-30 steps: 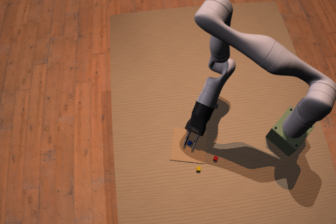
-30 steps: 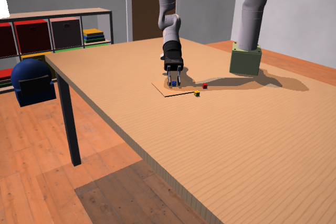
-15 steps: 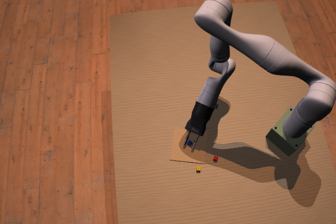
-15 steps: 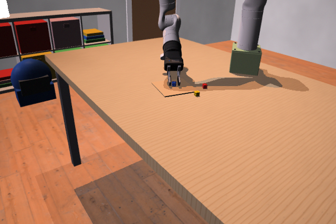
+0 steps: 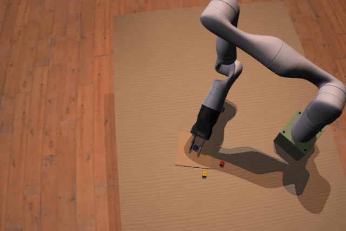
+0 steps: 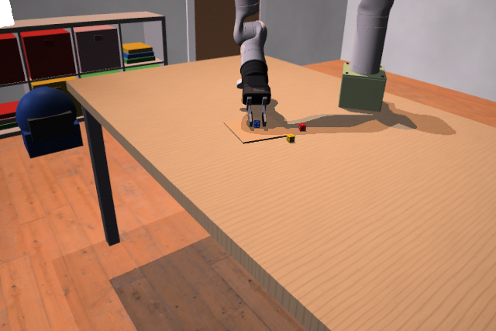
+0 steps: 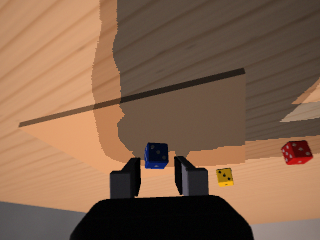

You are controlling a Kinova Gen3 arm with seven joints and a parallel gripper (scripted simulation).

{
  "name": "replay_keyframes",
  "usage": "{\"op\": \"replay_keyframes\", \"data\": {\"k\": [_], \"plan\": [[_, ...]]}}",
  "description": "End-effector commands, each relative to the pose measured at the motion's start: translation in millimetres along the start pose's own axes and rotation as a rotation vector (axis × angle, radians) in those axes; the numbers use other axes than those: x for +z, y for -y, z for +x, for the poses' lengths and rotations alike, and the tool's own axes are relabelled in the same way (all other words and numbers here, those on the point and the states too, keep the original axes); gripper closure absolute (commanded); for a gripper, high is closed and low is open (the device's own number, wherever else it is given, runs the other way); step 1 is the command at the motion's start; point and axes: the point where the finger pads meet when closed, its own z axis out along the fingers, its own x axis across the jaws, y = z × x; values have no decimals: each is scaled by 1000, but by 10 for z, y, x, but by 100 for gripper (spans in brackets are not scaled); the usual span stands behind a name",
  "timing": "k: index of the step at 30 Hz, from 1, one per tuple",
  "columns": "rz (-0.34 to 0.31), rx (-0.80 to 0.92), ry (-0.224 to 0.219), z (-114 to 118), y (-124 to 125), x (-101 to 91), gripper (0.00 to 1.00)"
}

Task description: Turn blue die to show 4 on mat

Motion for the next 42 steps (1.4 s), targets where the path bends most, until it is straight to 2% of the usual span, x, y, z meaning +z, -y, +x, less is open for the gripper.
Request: {"op": "replay_keyframes", "data": {"k": [1, 14, 27, 42], "plan": [[-1, -1, 1, -5, -7, -2, 36], [-1, -1, 1, -5, -7, -20, 36], [-1, -1, 1, -5, -6, -426, 36], [-1, -1, 1, -5, -63, -532, 36]]}}
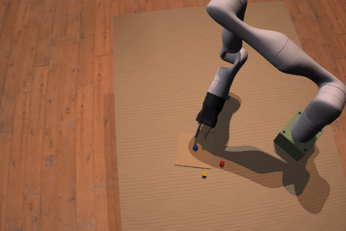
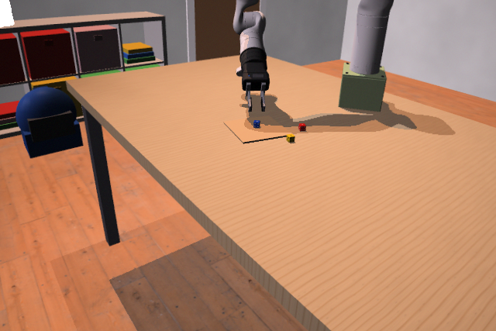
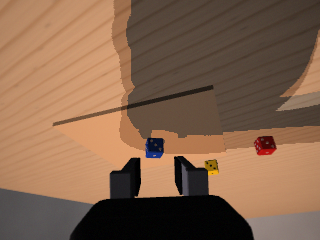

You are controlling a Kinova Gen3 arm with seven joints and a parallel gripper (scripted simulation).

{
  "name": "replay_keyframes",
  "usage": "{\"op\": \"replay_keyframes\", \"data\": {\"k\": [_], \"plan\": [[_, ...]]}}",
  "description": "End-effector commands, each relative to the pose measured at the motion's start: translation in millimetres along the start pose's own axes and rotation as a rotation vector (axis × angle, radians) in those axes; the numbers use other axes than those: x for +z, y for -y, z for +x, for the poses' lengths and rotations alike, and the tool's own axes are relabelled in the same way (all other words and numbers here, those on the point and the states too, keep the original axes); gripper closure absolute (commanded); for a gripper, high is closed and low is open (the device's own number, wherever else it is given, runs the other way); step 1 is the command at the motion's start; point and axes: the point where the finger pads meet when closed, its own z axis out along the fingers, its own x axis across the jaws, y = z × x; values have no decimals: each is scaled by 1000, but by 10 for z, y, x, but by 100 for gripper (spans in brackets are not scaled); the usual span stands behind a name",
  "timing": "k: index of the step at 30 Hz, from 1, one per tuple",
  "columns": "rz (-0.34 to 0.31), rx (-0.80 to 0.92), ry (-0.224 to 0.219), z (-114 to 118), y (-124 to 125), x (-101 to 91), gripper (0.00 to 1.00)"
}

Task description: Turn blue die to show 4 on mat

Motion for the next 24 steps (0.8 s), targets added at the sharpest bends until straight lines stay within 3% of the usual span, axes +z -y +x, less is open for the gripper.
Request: {"op": "replay_keyframes", "data": {"k": [1, 15, 24], "plan": [[0, -5, 3, -16, -69, -36, 36], [0, -5, 3, -13, -482, -256, 36], [0, -5, 3, -13, -516, -274, 36]]}}
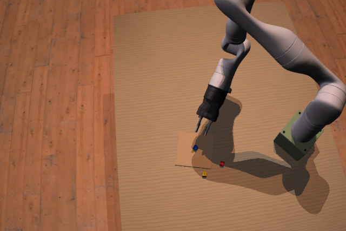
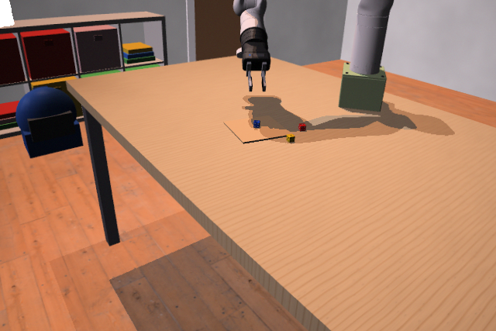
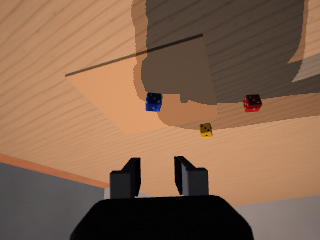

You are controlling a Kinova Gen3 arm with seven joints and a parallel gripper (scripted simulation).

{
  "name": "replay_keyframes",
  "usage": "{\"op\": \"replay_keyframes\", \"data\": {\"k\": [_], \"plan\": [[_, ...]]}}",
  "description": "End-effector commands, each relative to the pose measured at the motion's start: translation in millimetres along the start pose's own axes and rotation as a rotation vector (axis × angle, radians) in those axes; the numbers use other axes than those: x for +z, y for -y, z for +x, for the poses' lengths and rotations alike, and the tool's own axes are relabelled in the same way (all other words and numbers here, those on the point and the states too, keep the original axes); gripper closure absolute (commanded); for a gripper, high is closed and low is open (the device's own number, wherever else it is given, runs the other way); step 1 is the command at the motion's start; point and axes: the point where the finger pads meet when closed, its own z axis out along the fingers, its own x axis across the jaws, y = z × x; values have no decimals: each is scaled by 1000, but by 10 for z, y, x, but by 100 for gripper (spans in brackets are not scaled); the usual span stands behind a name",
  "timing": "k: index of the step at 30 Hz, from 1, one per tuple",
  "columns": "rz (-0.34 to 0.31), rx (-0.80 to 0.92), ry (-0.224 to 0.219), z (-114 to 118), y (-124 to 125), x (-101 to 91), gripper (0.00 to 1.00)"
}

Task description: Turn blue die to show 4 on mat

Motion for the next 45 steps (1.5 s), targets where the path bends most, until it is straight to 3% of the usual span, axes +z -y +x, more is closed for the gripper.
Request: {"op": "replay_keyframes", "data": {"k": [1, 7, 16, 21, 28, 31, 45], "plan": [[1, -4, 1, -10, -15, -6, 36], [20, -3, 1, -12, -26, 2, 36], [98, -3, 0, -12, -69, 28, 36], [205, -5, 4, -9, -125, 50, 36], [407, -10, 16, -12, -255, 109, 36], [427, -8, 11, -3, -253, 119, 36], [704, -2, 0, 13, -376, 212, 36]]}}
